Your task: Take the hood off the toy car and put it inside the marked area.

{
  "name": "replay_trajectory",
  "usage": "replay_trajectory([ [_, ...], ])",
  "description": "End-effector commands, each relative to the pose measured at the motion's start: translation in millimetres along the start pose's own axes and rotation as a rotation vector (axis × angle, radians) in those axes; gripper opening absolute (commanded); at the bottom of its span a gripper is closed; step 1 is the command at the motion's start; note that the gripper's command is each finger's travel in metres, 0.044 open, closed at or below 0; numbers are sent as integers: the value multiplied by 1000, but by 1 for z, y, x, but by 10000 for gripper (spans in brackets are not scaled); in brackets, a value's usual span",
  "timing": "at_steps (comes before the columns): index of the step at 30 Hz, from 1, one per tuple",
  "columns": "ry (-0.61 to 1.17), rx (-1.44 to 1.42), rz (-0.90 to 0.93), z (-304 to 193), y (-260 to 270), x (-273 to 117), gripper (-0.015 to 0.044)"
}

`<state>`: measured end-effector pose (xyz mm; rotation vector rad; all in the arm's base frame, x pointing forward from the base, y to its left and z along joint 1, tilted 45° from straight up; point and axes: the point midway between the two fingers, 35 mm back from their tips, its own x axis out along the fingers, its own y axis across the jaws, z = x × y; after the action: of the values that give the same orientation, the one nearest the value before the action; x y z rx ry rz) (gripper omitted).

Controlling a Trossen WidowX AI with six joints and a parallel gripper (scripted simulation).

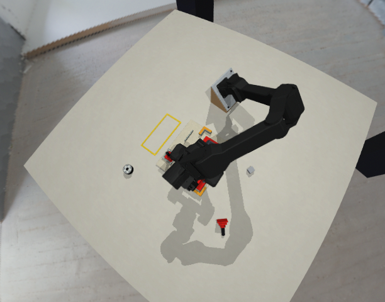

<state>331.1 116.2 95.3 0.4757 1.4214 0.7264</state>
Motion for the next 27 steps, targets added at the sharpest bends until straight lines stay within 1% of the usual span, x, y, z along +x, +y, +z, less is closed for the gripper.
replay_trajectory([
  [1, 3, 5, 6, 0, 0, 4, 440],
  [9, 3, 5, 6, -1, 0, 7, 440],
  [13, 0, 0, 0, 0, 0, 4, 335],
  [22, 0, 0, 0, 0, 0, 4, 275],
  [27, 0, 0, 0, 0, 0, 3, 144],
])
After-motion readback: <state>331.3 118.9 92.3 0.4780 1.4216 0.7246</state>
